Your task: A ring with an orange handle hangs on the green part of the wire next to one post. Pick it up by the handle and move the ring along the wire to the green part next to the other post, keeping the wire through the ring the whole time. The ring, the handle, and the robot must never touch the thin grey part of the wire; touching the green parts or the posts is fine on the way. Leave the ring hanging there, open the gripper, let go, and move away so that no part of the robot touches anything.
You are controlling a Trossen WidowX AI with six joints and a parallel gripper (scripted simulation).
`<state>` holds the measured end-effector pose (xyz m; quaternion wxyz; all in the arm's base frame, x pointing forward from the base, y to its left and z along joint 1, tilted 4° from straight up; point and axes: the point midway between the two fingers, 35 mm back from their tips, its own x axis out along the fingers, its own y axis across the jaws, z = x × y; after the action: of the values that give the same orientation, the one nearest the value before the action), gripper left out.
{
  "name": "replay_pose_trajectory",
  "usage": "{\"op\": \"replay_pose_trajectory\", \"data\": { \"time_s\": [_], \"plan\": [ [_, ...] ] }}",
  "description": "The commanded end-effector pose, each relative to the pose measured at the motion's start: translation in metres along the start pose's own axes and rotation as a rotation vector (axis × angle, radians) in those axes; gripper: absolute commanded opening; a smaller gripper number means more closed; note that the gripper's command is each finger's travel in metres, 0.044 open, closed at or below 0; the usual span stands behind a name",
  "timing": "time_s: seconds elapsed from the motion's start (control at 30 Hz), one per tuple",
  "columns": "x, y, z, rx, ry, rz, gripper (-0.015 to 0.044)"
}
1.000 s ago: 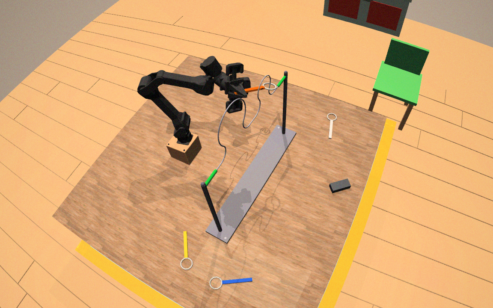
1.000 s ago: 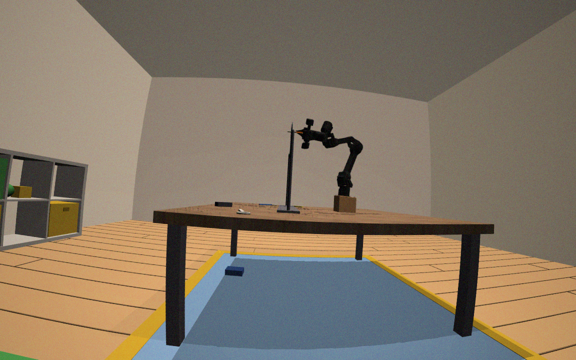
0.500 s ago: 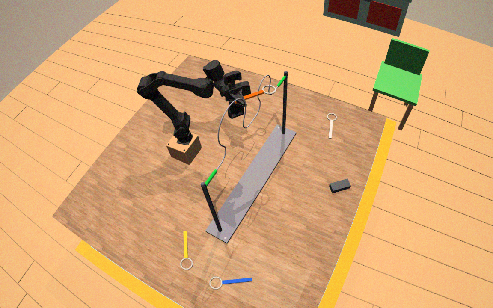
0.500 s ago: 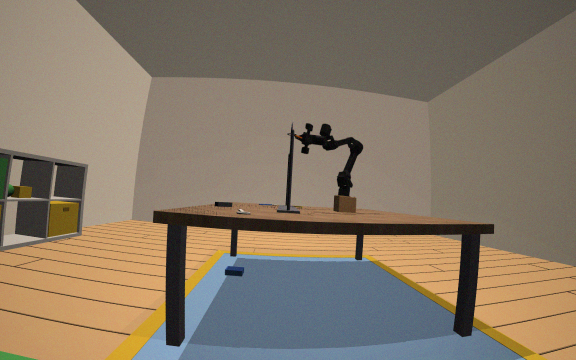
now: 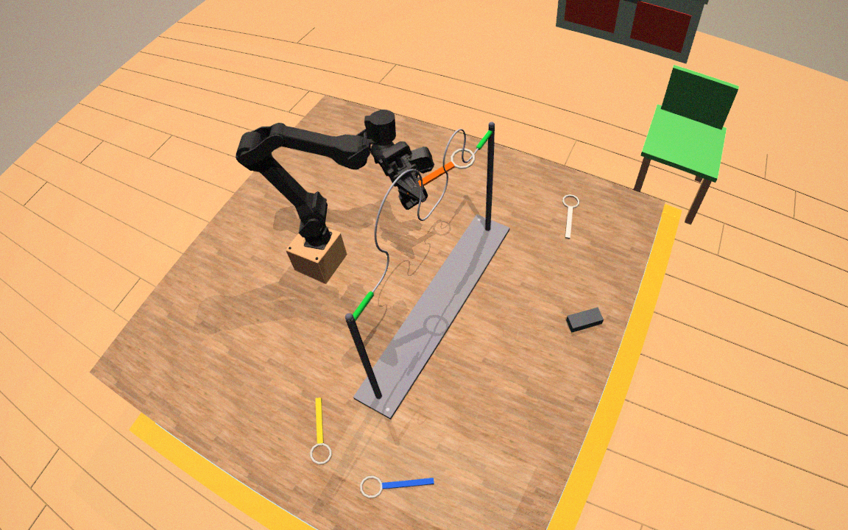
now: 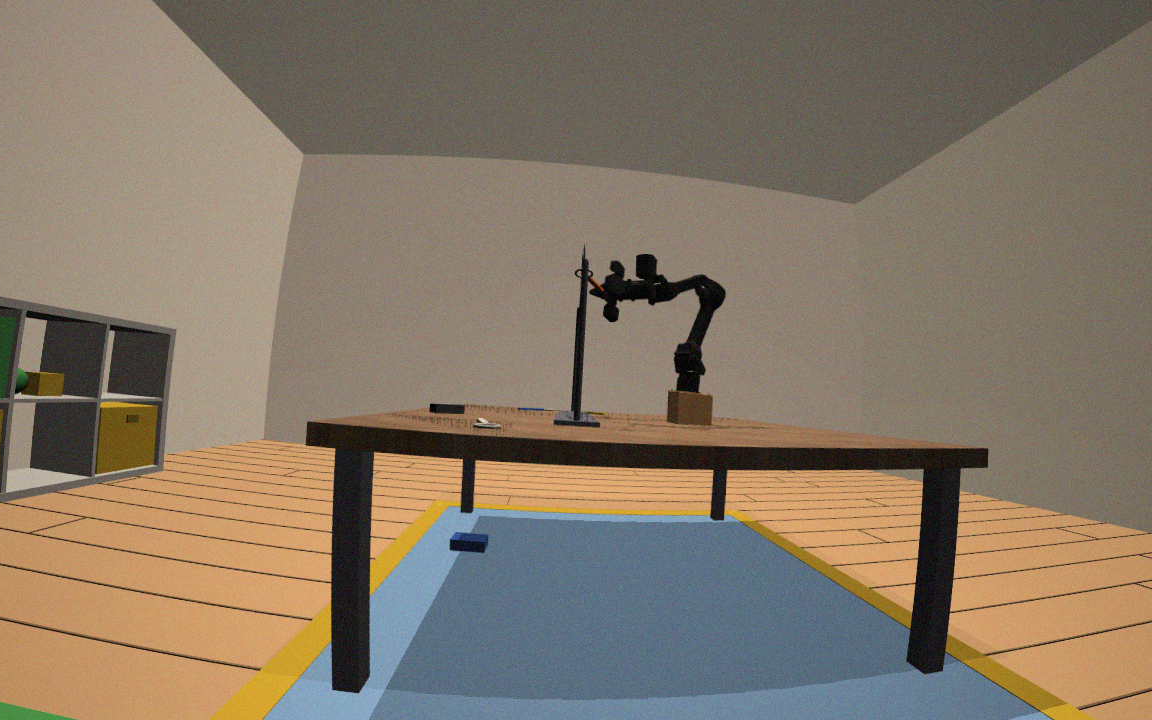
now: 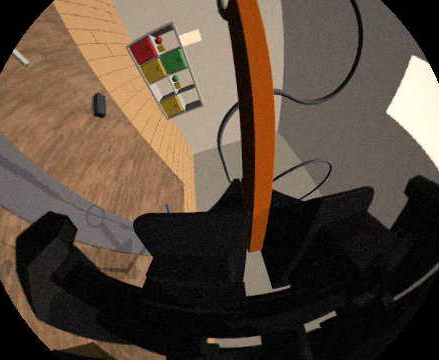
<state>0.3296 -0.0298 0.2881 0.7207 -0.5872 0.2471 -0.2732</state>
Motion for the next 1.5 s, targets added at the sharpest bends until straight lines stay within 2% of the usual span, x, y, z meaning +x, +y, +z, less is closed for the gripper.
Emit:
{"op": "replay_pose_trajectory", "data": {
  "time_s": [0.0,0.47,1.47],
  "plan": [
    [-0.002,0.015,0.0,0.091,0.017,0.046,-0.015],
    [-0.003,0.063,0.012,0.38,-0.031,0.182,-0.015],
    [-0.05,0.136,0.079,1.008,0.056,0.504,-0.015]
  ]
}}
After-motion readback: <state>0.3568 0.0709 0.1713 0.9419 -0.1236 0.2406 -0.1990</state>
